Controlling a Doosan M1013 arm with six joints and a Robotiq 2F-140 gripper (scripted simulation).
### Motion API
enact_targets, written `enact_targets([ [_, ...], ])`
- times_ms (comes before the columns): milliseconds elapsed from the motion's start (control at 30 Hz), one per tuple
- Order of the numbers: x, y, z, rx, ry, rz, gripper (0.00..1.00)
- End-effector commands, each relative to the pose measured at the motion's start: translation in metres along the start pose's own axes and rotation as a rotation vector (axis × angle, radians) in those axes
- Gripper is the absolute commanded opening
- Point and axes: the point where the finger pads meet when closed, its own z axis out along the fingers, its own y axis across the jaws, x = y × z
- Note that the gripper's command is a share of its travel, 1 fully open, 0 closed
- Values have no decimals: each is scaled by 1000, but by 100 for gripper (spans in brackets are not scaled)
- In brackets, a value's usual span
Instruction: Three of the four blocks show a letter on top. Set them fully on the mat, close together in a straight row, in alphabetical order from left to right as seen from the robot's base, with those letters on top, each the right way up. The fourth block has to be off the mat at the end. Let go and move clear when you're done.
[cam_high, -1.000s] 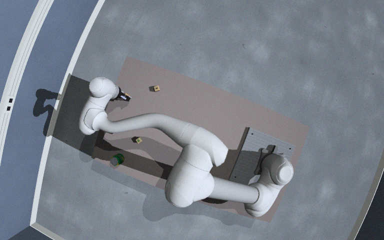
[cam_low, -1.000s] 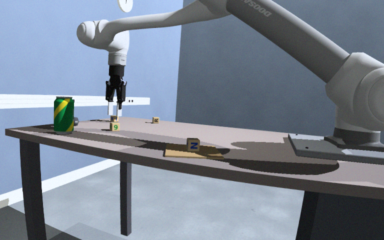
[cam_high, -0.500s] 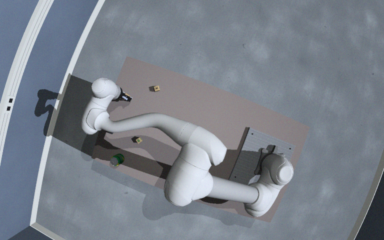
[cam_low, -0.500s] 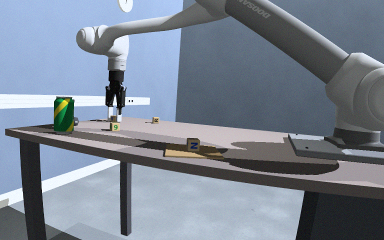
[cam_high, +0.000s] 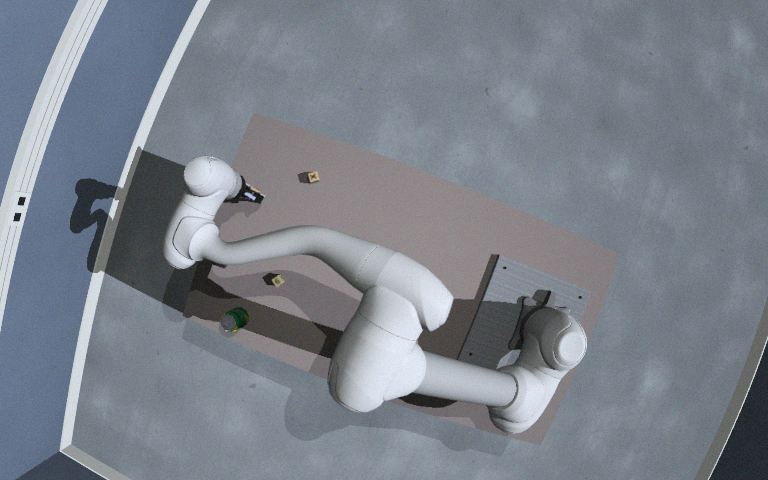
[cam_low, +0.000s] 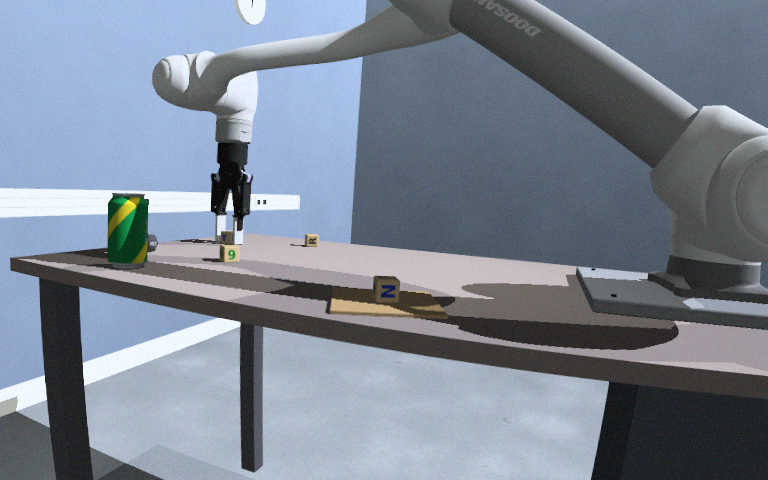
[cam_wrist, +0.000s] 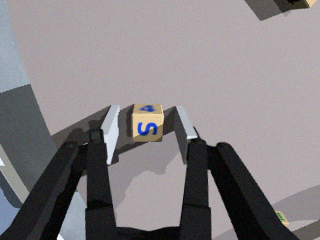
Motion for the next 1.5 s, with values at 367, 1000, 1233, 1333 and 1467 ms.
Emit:
enact_targets([
  [367, 0, -1, -2, 2, -1, 0, 35],
  [1000, 0, -1, -2, 2, -1, 0, 24],
  [1233, 0, -1, -2, 2, -1, 0, 24],
  [1333, 0, -1, -2, 2, -1, 0, 24],
  [1467, 0, -1, -2, 2, -1, 0, 24],
])
